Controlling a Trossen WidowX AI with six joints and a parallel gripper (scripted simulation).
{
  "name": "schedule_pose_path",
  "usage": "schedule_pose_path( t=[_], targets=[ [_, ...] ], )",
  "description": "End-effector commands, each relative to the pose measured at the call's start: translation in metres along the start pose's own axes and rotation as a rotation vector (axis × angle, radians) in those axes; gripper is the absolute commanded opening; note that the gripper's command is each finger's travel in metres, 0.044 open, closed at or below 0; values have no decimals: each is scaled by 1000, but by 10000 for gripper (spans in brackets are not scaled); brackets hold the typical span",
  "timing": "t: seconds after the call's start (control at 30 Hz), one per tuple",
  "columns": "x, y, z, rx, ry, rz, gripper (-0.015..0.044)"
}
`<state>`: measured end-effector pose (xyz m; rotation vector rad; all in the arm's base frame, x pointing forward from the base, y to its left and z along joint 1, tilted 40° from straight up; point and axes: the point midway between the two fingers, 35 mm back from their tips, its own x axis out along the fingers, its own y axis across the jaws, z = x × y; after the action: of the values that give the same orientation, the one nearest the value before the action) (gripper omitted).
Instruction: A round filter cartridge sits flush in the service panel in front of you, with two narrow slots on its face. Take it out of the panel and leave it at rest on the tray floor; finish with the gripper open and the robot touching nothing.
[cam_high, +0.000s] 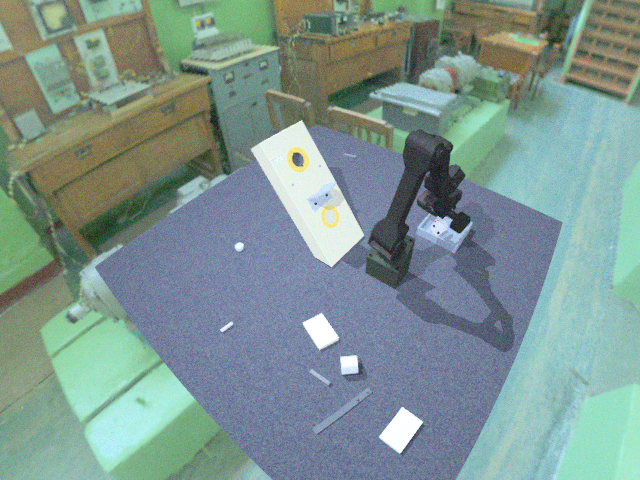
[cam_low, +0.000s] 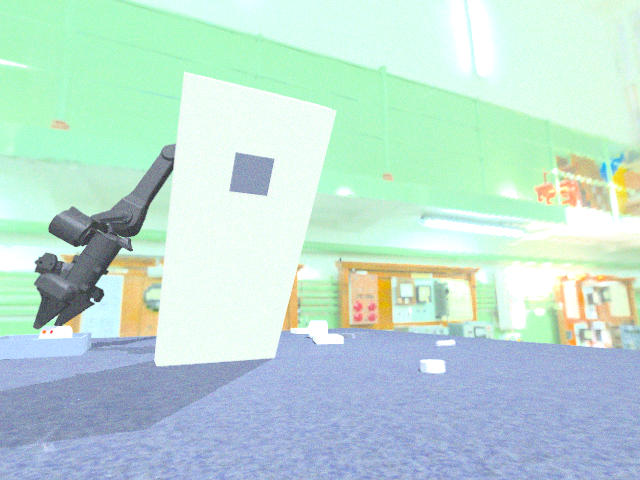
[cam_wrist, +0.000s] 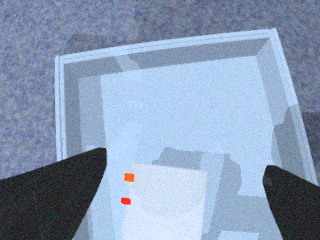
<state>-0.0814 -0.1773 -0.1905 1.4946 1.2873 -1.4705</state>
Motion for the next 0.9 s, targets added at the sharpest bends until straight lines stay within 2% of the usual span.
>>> schedule_pose_path(
  t=[0.0, 0.07, 0.2, 0.27, 0.33, 0.87],
  targets=[
    [0, 0, 1, 0, -2, 0, 440],
    [-7, 0, 6, 0, -2, 0, 440],
    [-52, 0, 32, 0, -1, 1, 440],
    [-61, 0, 35, 0, -1, 1, 440],
    [-47, 0, 29, -3, -1, -3, 440],
    [-47, 0, 29, -3, -1, -3, 440]
  ],
)
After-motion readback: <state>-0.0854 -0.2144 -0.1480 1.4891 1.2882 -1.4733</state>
